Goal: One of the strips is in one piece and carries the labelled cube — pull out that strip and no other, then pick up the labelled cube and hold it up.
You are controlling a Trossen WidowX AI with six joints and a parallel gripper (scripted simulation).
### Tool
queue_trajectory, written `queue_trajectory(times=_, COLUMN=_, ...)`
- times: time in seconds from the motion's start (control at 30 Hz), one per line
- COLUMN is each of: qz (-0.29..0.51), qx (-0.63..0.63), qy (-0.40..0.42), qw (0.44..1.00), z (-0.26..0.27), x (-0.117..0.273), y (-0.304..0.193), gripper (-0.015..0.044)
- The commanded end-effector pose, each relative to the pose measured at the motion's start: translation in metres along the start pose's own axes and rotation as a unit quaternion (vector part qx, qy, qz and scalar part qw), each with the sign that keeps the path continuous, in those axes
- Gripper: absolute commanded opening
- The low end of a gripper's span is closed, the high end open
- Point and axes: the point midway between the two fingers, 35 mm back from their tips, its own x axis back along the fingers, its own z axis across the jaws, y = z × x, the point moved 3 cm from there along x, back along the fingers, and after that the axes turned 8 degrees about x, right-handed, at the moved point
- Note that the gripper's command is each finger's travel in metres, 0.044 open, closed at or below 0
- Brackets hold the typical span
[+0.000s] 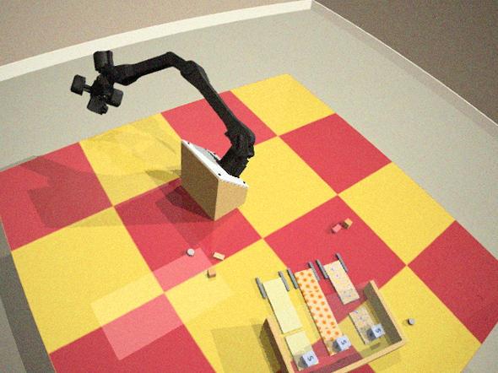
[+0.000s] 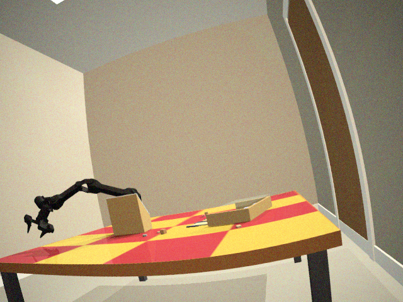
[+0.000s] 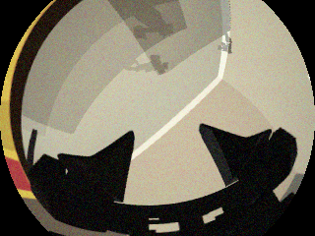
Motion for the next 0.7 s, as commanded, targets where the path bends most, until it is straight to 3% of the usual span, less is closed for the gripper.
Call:
queue_trajectory(times=0.0, qz=0.0, qx=0.0, qy=0.0, qw=1.0, z=-0.001, x=0.002, y=-0.001, gripper=0.04)
queue_trajectory(times=0.33, qz=0.001, qx=-0.023, qy=-0.023, qw=0.999, z=-0.026, x=0.03, y=-0.007, gripper=0.04)
queue_trajectory(times=0.67, qz=-0.04, qx=-0.116, qy=-0.205, qw=0.971, z=-0.129, x=0.162, y=0.022, gripper=0.04)
